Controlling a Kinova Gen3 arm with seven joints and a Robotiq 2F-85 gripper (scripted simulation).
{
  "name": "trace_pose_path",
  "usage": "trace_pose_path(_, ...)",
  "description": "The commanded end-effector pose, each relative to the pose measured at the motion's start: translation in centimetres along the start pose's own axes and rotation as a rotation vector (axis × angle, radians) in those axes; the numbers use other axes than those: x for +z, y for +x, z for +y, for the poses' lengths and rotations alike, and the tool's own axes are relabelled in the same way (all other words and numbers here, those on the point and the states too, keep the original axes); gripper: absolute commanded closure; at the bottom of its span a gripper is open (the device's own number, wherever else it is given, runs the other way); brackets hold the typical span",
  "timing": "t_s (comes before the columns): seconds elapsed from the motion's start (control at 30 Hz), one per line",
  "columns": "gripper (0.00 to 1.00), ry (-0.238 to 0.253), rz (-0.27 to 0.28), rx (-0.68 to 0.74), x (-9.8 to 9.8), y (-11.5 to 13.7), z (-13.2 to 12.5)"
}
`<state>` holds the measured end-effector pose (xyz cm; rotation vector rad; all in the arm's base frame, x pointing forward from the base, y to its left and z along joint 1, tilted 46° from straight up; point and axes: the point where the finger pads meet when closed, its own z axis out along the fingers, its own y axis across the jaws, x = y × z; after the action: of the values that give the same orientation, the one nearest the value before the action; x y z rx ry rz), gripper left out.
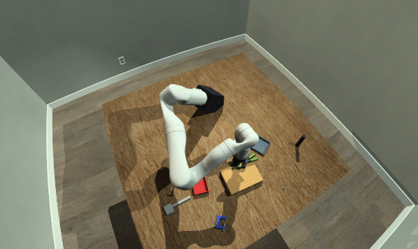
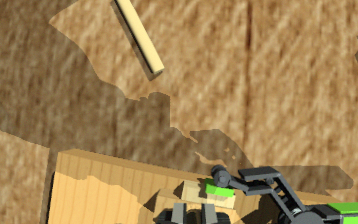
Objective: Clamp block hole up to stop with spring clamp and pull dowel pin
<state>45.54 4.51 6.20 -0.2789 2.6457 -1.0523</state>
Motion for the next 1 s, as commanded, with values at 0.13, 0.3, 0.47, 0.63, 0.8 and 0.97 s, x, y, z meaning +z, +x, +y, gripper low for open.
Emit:
trace_pose_path(0.13, 0.90, 0.000, -0.002, -0.008, -0.10, -0.06, 0.00)
trace_pose_path(0.3, 0.90, 0.000, -0.002, -0.016, -0.10, -0.06, 0.00)
trace_pose_path(0.47, 0.90, 0.000, -0.002, -0.025, -0.10, -0.06, 0.00)
trace_pose_path(0.63, 0.90, 0.000, -0.002, -0.030, -0.10, -0.06, 0.00)
trace_pose_path(0.8, 0.90, 0.000, -0.002, -0.040, -0.10, -0.06, 0.00)
trace_pose_path(0.97, 0.90, 0.000, -0.002, -0.049, -0.10, -0.06, 0.00)
